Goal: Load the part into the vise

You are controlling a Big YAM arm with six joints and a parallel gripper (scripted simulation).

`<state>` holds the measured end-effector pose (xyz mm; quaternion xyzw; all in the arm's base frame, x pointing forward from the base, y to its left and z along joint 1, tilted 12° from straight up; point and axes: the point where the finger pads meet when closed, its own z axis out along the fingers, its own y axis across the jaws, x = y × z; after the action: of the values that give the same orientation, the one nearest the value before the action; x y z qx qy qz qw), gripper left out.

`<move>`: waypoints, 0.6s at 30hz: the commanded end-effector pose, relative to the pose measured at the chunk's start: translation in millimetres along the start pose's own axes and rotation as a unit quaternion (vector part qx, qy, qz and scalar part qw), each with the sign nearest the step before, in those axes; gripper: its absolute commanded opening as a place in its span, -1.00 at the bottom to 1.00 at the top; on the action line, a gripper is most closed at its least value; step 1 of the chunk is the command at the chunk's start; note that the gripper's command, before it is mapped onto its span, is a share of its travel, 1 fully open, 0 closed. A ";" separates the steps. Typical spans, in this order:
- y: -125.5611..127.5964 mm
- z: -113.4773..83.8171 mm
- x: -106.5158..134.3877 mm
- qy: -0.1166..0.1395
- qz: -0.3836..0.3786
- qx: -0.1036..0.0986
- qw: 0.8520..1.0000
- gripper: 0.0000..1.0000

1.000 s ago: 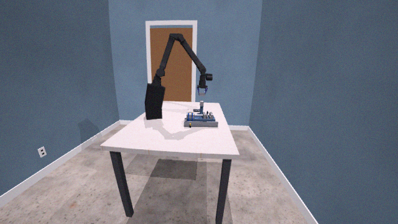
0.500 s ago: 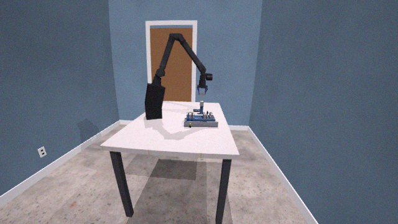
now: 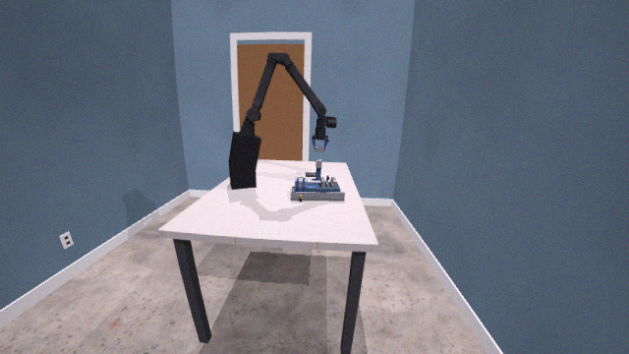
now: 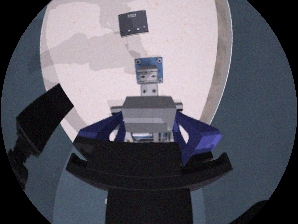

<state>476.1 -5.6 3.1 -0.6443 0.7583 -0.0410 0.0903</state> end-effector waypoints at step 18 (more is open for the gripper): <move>-46.1 -6.3 58.9 -0.002 0.211 0.012 0.977 -1.00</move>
<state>490.5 -54.0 2.3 -0.5220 0.8471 -0.0263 0.0962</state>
